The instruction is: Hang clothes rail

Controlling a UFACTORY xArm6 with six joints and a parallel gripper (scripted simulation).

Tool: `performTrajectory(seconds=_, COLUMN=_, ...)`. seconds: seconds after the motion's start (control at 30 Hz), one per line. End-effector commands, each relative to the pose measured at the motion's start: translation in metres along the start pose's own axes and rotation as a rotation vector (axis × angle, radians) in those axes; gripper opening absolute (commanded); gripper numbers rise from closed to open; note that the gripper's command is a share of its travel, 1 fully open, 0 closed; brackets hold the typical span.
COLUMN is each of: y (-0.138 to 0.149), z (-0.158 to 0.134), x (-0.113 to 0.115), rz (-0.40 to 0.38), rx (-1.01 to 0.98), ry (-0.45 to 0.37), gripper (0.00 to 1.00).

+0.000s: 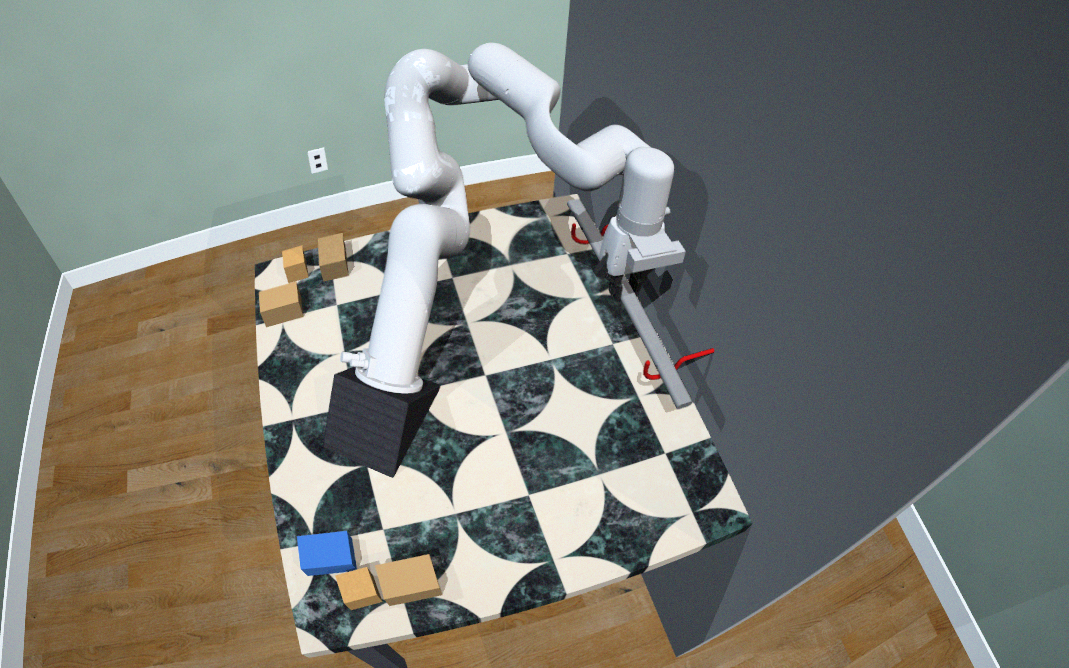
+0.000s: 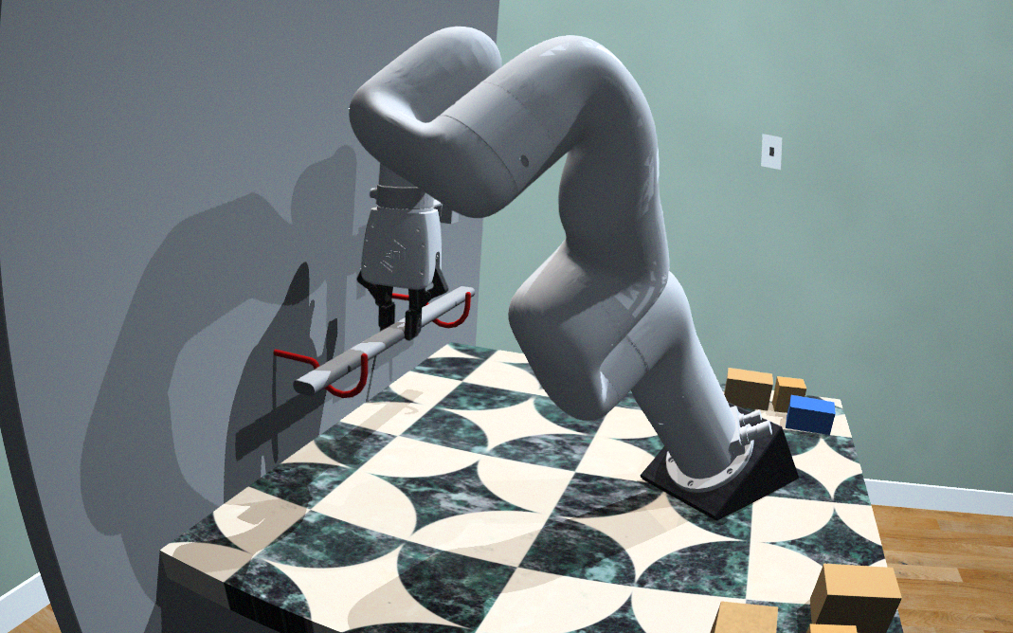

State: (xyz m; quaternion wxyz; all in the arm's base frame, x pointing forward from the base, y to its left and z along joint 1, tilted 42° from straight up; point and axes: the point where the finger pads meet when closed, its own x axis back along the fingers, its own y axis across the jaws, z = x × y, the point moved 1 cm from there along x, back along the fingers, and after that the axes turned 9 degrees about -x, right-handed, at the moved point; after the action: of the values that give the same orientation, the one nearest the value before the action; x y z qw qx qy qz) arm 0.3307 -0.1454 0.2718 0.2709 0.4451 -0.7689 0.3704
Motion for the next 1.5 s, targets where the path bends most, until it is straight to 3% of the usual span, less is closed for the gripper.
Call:
performTrajectory(seconds=0.0, y=-0.001, z=0.0, x=0.001, rz=0.003, rx=0.001, ry=0.002, gripper=0.0)
performTrajectory(seconds=1.47, y=-0.001, z=0.0, x=-0.012, rz=0.003, rx=0.001, ry=0.002, gripper=0.0)
